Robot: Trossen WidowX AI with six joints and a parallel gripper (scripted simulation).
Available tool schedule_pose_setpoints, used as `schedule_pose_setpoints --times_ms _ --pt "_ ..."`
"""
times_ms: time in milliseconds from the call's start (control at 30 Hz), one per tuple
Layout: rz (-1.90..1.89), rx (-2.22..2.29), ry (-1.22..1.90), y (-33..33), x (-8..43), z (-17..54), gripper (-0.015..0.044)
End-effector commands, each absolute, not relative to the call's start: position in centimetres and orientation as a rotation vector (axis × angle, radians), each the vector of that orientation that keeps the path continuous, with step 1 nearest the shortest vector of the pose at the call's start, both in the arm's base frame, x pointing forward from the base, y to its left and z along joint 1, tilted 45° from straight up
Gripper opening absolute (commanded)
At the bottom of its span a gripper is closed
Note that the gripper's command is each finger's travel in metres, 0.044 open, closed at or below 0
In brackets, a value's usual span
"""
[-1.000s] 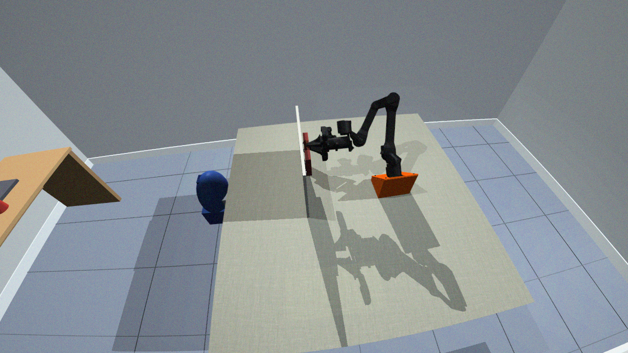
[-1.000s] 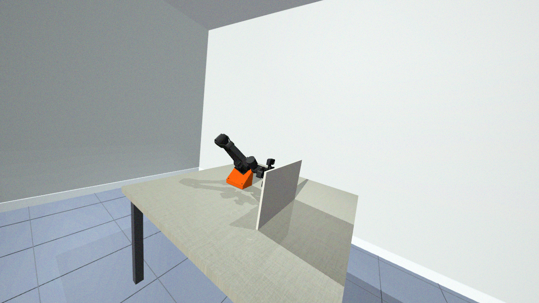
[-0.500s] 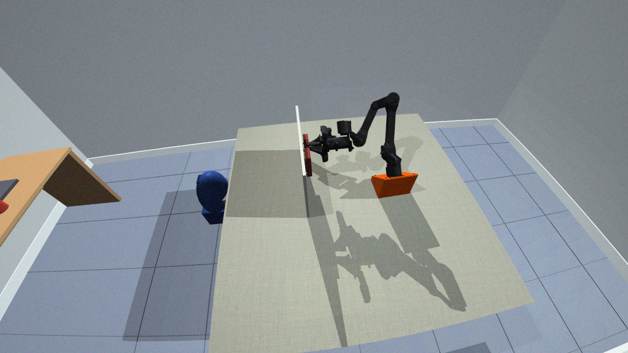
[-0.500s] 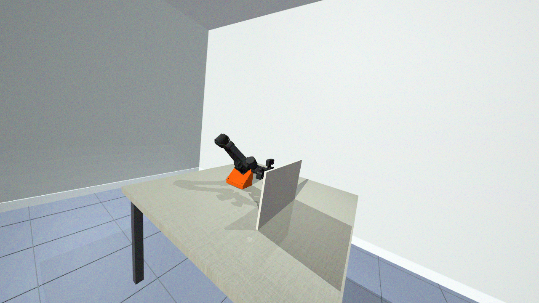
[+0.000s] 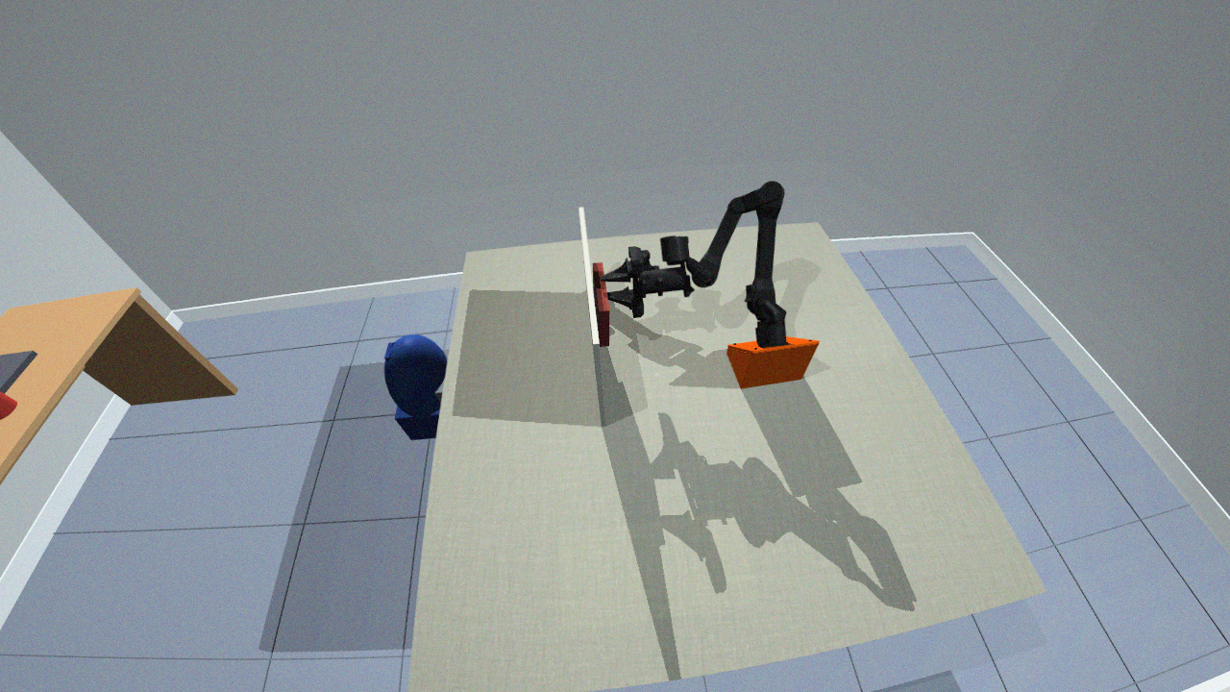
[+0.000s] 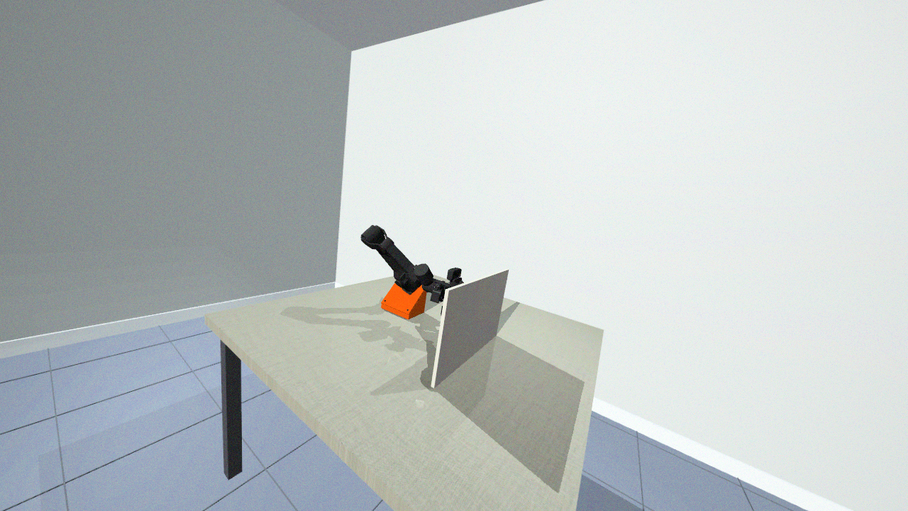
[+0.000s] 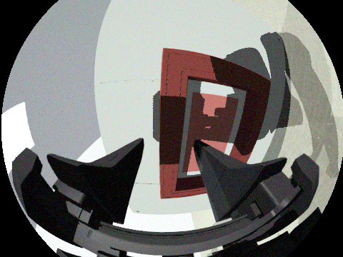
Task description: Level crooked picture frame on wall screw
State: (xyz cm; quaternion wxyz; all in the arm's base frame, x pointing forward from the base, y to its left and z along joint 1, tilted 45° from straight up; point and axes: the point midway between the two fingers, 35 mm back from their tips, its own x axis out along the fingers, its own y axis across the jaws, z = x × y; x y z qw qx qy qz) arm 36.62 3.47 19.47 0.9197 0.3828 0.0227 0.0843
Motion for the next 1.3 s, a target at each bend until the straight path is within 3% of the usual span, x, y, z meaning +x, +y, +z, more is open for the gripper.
schedule_pose_setpoints --times_ms 0,367,800,1267 --pt "0.18 0.765 0.038 3.0 34.9 20.0 0.026" --pt "0.195 0.668 0.029 1.6 27.2 19.0 0.026" --pt "0.194 0.403 0.006 6.5 23.5 21.1 0.026" --pt "0.194 0.385 0.005 6.6 23.1 21.2 0.026"
